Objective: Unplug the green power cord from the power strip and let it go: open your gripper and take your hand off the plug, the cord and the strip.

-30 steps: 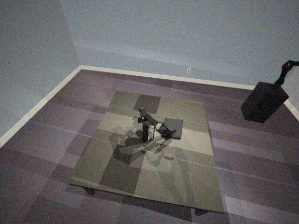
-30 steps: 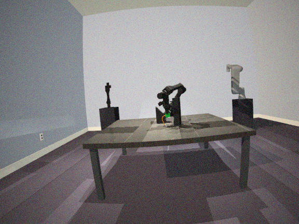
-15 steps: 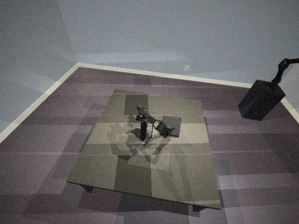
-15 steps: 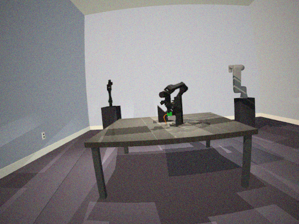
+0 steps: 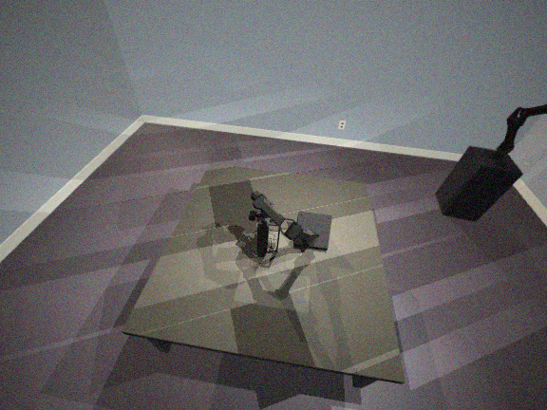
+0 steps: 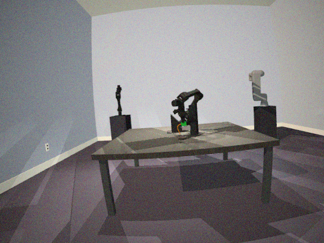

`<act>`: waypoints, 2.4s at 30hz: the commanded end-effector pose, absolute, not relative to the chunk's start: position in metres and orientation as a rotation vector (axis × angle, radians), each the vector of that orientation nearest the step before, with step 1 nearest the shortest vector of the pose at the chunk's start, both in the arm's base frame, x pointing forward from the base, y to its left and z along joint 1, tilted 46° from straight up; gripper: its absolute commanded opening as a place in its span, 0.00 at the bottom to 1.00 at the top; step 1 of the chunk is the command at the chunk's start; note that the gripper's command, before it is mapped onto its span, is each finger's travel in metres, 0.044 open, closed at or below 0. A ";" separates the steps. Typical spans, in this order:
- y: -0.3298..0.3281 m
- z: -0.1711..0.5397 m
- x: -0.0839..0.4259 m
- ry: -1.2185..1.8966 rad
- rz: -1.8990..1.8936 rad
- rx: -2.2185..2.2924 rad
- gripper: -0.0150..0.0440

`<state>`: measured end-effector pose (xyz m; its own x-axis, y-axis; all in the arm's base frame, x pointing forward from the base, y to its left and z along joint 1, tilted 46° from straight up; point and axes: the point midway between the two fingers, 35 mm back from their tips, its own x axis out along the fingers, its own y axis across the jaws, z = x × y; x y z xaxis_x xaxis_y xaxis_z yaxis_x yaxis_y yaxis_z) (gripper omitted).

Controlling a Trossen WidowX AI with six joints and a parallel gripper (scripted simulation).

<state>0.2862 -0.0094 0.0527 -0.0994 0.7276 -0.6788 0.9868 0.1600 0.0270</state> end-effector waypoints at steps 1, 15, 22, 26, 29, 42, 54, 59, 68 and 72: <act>-0.026 0.040 0.291 1.859 -0.630 1.609 0.25; -0.044 0.027 0.294 1.858 -0.632 1.610 0.25; -0.053 0.020 0.294 1.858 -0.632 1.611 0.25; -0.059 0.016 0.294 1.859 -0.632 1.611 0.25; -0.063 0.013 0.294 1.859 -0.632 1.612 0.25; -0.053 0.014 0.293 1.861 -0.630 1.614 0.52; -0.070 0.003 0.297 1.859 -0.632 1.613 1.00; -0.103 -0.020 0.301 1.857 -0.632 1.611 1.00; -0.103 -0.020 0.301 1.857 -0.632 1.611 1.00; -0.103 -0.020 0.301 1.857 -0.632 1.611 1.00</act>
